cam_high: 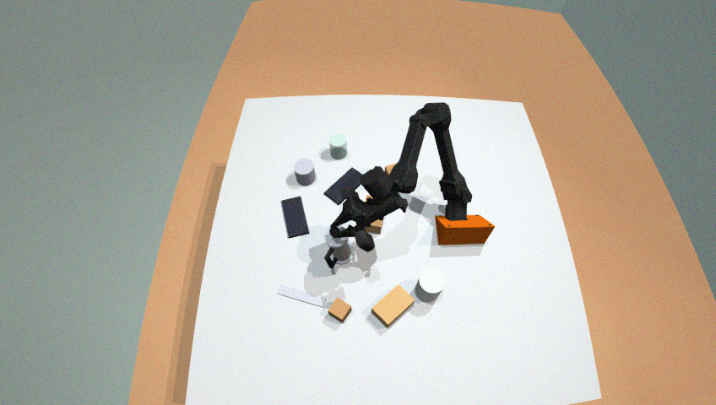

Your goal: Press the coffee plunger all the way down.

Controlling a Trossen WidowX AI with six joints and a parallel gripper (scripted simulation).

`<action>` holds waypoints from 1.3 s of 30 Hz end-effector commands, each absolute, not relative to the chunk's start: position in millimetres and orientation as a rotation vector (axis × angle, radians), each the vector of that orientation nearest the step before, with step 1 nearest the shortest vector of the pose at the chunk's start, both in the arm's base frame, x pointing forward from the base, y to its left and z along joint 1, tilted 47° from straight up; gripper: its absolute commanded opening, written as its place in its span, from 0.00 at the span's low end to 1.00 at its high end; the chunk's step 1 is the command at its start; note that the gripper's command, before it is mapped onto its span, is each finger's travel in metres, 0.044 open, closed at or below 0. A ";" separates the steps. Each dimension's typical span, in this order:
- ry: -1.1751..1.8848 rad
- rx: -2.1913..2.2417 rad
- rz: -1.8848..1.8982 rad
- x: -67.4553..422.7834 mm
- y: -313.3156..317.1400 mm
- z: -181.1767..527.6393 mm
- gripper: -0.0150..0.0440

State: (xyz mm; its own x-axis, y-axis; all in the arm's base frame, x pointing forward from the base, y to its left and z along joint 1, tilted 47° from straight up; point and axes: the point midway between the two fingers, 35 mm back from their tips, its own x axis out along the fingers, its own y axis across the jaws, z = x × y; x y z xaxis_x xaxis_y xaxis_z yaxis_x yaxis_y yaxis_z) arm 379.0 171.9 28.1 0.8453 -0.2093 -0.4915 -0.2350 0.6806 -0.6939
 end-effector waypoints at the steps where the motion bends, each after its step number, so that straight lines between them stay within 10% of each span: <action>1: 0.593 -0.847 0.011 379.2 168.7 25.0 0.45; 17: 0.582 -0.836 0.015 379.2 172.0 27.7 0.45; 29: 0.582 -0.836 0.015 379.2 172.0 27.7 0.98; 39: 0.594 -0.841 0.012 370.1 211.3 70.4 1.00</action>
